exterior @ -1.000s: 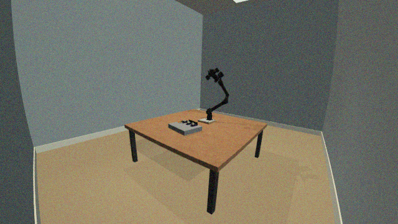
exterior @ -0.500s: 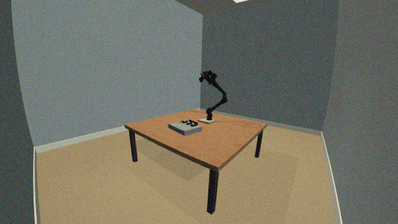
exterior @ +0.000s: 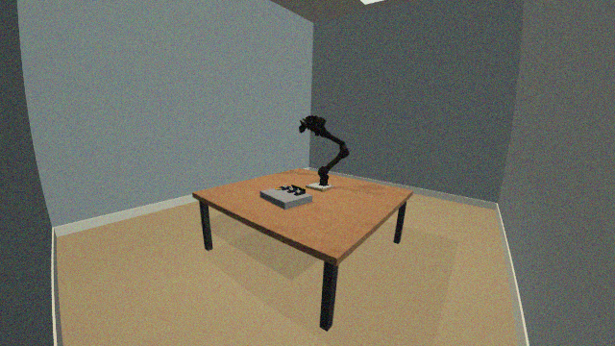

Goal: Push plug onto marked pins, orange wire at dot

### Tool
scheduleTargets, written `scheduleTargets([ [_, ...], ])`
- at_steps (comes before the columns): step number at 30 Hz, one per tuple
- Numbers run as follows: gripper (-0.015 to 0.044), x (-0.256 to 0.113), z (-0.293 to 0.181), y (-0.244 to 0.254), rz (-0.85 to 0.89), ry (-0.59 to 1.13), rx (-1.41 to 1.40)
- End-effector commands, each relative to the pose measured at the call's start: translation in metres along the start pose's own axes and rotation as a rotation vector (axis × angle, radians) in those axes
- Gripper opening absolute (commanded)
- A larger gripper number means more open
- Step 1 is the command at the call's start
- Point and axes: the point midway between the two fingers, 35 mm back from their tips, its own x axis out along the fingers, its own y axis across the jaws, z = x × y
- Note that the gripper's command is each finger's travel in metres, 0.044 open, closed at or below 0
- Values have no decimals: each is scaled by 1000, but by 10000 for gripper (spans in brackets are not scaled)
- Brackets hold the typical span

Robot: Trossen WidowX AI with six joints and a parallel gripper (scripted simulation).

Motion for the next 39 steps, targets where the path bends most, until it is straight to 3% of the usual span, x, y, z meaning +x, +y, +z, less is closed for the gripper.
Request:
scheduleTargets([
  [1, 115, 11, -25, -20, -29, 33, -67],
  [28, 115, 23, -195, -84, -94, 303, -536],
  [39, 115, 40, -218, -104, -84, 499, -859],
])
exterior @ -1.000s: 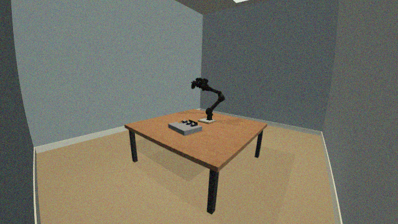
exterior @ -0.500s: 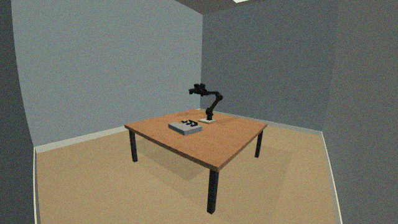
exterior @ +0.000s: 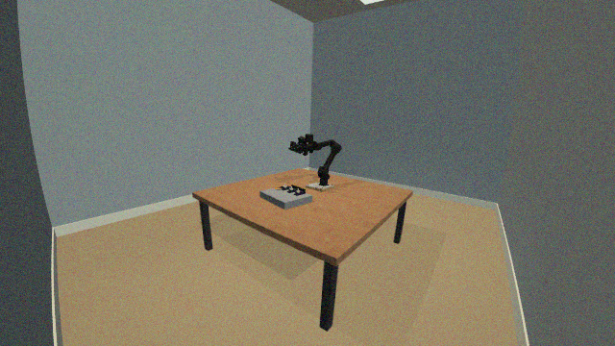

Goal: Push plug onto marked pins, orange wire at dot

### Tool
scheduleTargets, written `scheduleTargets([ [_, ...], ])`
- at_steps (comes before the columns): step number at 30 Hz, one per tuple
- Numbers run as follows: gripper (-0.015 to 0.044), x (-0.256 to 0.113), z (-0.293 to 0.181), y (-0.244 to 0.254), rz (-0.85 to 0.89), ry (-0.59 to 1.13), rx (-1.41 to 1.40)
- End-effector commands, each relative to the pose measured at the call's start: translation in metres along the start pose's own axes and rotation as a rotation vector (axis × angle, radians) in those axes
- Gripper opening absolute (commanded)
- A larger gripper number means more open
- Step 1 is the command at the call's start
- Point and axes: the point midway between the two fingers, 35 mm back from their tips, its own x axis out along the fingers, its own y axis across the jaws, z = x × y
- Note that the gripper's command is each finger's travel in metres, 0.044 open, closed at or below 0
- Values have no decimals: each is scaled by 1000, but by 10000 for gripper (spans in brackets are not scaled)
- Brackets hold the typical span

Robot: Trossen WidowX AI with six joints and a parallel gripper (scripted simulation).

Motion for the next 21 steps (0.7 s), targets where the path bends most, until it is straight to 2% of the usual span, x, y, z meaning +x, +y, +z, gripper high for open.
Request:
scheduleTargets([
  [1, 115, 12, -9, -1, 8, 75, -149],
  [21, 115, 52, -53, -5, 183, 368, -747],
])
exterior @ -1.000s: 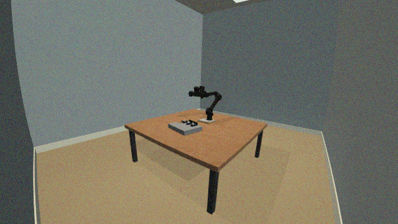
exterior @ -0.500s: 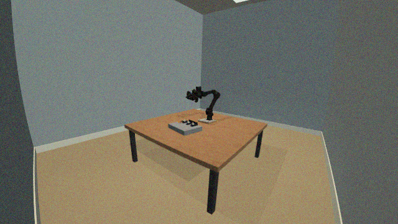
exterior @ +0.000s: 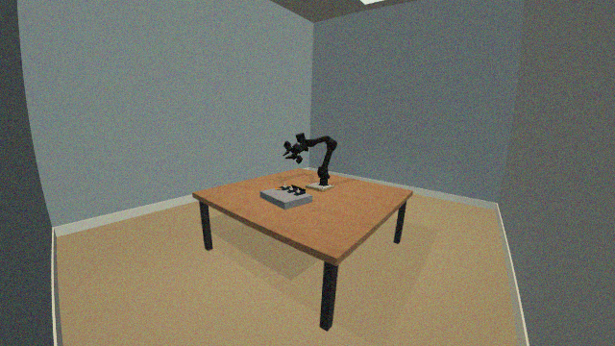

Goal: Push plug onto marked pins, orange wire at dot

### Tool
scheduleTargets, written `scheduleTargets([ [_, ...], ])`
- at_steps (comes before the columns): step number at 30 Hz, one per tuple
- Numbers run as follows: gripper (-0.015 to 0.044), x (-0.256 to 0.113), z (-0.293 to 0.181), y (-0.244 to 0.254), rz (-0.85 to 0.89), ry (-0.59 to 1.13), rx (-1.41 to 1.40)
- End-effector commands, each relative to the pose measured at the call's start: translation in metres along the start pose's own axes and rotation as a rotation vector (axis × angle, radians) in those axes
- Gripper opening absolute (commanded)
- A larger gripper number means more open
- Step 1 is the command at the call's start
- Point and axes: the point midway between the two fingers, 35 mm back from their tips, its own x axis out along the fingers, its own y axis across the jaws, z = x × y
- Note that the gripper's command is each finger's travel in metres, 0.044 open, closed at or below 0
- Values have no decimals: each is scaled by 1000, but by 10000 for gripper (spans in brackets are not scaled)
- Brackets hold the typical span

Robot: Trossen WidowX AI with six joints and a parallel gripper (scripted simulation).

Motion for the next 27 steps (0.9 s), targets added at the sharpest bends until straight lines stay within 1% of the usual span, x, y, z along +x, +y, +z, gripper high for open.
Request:
scheduleTargets([
  [1, 115, 12, -7, 3, 54, 58, -149],
  [14, 115, 39, -29, 15, 248, 159, -538],
  [27, 115, 60, -54, 30, 489, 183, -911],
])
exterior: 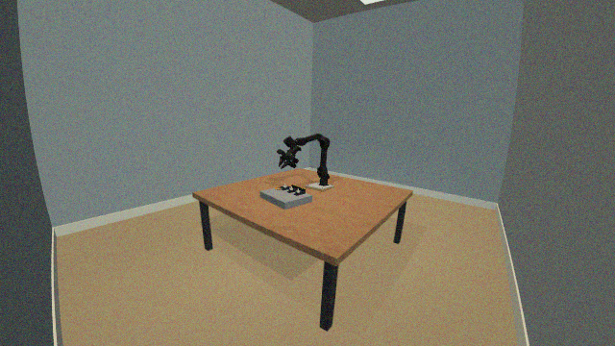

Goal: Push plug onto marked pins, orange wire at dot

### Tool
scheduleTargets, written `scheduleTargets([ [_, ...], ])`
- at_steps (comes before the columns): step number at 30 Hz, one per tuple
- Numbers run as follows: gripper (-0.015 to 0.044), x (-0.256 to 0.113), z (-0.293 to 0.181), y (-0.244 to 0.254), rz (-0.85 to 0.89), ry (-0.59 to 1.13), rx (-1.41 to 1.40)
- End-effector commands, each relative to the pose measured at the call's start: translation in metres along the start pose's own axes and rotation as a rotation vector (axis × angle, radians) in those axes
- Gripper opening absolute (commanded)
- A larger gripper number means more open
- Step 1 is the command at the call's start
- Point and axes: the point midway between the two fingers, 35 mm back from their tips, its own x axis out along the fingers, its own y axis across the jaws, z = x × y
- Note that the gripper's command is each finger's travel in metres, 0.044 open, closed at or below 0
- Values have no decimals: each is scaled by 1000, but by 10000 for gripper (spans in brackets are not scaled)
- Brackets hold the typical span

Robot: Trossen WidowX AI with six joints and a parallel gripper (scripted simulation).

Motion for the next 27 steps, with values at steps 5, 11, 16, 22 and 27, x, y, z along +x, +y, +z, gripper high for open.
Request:
scheduleTargets([
  [5, 115, 20, -5, 12, 144, -18, -267],
  [11, 115, 31, -8, 21, 238, -57, -445],
  [16, 115, 40, -10, 30, 312, -103, -592],
  [22, 115, 50, -13, 41, 396, -176, -764],
  [27, 115, 57, -15, 50, 458, -250, -905],
])
